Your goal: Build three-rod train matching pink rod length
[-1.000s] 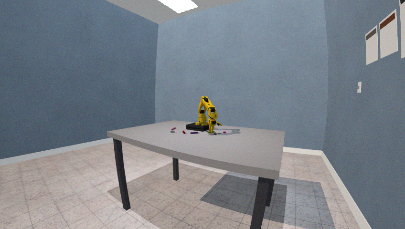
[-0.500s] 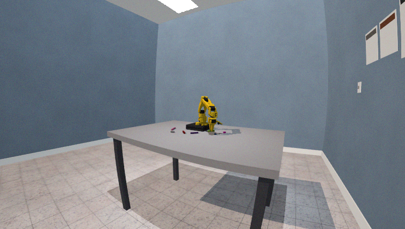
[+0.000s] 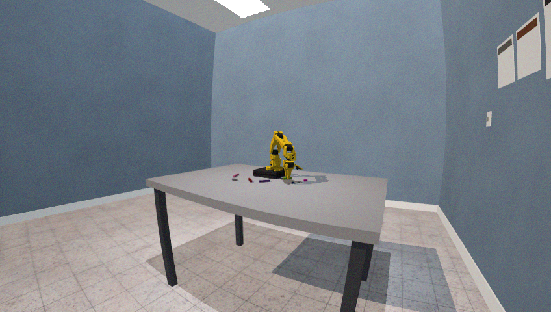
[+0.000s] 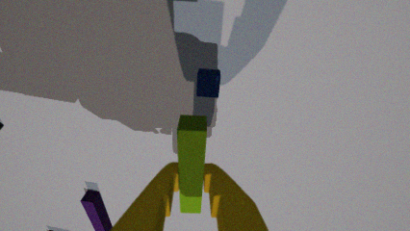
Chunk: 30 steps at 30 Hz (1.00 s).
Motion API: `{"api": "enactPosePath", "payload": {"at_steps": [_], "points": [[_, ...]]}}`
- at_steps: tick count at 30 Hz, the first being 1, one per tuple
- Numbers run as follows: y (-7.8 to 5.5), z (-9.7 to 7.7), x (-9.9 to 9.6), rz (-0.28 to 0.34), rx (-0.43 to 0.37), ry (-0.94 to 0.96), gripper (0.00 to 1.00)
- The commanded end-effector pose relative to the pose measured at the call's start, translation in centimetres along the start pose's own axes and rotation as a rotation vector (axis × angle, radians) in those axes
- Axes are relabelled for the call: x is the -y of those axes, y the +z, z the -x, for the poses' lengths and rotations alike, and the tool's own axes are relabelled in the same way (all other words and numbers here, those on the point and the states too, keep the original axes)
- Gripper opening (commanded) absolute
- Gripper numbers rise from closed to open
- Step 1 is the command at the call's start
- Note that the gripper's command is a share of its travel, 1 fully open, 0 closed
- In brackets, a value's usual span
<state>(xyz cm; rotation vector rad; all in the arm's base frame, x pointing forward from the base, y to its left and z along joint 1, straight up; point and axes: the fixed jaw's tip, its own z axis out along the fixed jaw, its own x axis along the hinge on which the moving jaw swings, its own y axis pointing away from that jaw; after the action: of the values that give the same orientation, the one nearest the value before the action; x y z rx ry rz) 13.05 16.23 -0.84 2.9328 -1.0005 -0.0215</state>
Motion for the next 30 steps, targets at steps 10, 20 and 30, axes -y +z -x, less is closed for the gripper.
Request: {"api": "enactPosePath", "payload": {"at_steps": [10, 20, 30], "points": [[0.12, -0.18, 0.03, -0.019, 0.001, 0.002, 0.0], [-0.5, -0.45, 0.37, -0.051, 0.0, 0.001, 0.0], [-0.5, -0.45, 0.37, -0.051, 0.0, 0.001, 0.0]]}}
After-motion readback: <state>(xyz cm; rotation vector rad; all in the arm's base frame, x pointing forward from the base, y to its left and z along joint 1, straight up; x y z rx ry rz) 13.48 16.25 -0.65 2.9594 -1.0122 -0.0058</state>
